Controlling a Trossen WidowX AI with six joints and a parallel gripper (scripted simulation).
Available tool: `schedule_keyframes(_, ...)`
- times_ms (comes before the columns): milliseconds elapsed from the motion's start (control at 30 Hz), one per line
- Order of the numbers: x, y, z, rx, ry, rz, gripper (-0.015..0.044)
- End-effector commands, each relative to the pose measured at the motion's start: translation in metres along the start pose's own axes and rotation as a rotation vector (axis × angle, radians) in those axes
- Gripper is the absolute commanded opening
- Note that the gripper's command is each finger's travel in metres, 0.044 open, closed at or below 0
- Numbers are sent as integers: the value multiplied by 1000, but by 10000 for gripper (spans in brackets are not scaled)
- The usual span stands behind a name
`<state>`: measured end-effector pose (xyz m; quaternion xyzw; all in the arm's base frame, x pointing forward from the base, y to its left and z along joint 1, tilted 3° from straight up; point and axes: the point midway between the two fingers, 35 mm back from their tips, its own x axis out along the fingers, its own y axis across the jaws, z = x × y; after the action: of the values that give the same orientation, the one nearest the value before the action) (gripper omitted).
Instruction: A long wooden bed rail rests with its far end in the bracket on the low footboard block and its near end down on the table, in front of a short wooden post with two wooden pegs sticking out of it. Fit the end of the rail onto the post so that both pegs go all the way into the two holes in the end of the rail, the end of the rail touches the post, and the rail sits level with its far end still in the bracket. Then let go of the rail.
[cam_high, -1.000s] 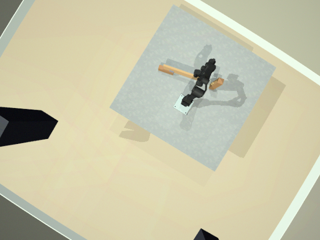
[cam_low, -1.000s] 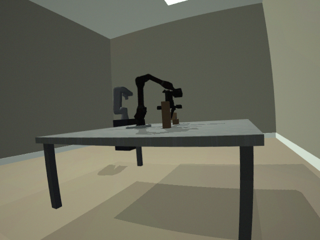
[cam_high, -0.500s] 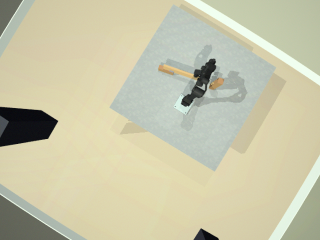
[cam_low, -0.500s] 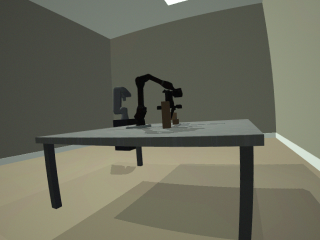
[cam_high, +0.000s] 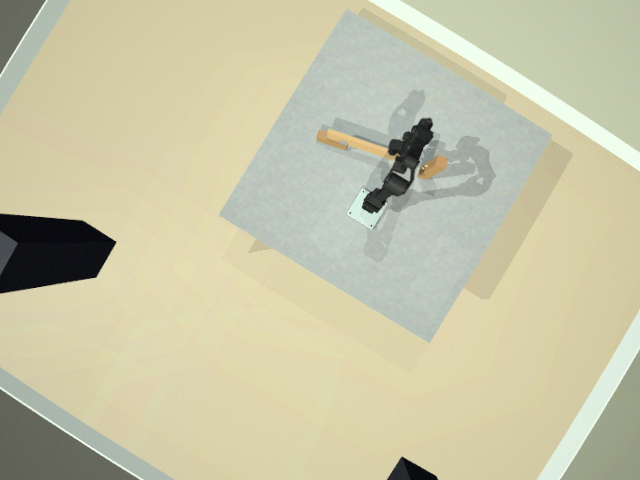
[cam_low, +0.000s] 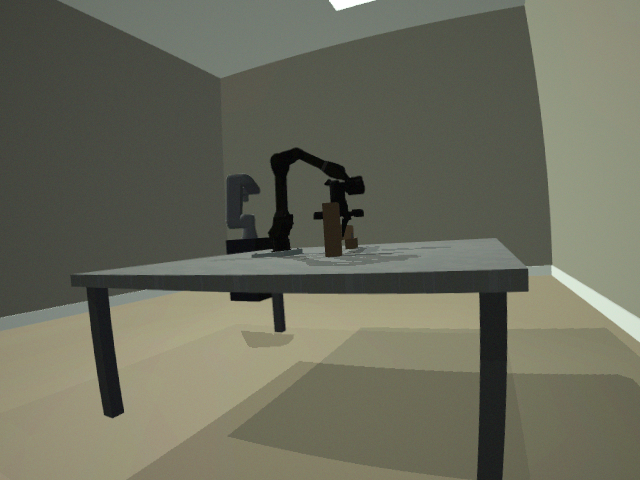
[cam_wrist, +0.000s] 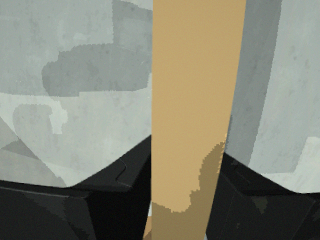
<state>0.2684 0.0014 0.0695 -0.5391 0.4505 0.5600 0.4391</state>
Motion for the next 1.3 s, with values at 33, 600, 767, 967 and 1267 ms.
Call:
schedule_keyframes(33,0,0,-2,-1,2,-3,0)
schedule_keyframes(600,-1,0,-8,-1,3,-3,0)
schedule_keyframes(767,-1,0,-9,-1,3,-3,0)
schedule_keyframes(967,-2,-1,-11,-1,3,-3,0)
schedule_keyframes(1267,-3,-1,-13,-1,4,-3,0)
